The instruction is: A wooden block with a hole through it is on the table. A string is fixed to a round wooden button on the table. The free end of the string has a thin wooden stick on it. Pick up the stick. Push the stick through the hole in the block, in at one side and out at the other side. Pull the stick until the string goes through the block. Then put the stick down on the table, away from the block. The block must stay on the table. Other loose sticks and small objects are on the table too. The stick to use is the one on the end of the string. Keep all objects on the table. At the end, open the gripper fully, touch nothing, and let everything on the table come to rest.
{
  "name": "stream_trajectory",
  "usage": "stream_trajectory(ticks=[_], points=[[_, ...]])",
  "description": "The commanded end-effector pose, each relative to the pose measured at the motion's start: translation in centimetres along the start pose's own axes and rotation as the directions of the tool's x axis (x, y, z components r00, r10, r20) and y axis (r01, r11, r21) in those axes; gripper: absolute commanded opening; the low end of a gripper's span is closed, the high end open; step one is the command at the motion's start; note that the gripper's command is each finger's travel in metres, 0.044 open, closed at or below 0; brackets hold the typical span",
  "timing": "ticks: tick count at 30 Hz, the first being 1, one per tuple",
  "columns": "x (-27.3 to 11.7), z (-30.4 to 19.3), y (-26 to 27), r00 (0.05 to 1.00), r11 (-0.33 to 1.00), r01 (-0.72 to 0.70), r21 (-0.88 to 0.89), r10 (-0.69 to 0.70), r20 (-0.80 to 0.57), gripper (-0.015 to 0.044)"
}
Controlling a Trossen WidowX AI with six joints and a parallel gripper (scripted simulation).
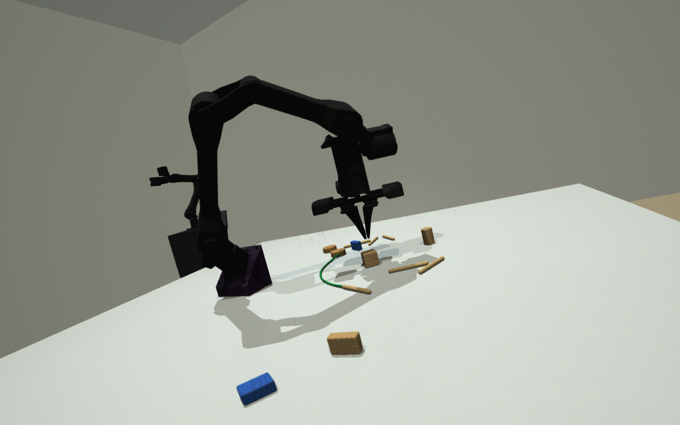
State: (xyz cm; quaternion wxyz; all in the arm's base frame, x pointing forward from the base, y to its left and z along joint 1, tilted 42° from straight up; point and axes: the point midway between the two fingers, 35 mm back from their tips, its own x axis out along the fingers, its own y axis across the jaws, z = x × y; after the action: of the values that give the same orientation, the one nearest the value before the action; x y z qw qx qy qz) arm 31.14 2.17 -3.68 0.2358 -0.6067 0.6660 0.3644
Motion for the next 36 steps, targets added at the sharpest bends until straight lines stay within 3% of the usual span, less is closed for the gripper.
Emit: stream_trajectory(ticks=[1,7,8,9,18,31,33,36], points=[[0.0,0.0,0.0,1.000,1.000,0.000,0.000,0.000,0.000,0.0079],[0.0,0.0,0.0,1.000,1.000,0.000,0.000,0.000,0.000,0.0236],[0.0,0.0,0.0,1.000,1.000,0.000,0.000,0.000,0.000,0.0238],[0.0,0.0,0.0,1.000,1.000,0.000,0.000,0.000,0.000,0.0238],[0.0,0.0,0.0,1.000,1.000,0.000,0.000,0.000,0.000,0.0002],[0.0,0.0,0.0,1.000,1.000,0.000,0.000,0.000,0.000,0.0000],[0.0,-0.4,0.1,1.000,0.997,0.000,0.074,0.000,0.000,0.0053],[-0.1,-2.3,0.5,1.000,0.925,0.001,0.379,-0.001,0.000,0.0131]])
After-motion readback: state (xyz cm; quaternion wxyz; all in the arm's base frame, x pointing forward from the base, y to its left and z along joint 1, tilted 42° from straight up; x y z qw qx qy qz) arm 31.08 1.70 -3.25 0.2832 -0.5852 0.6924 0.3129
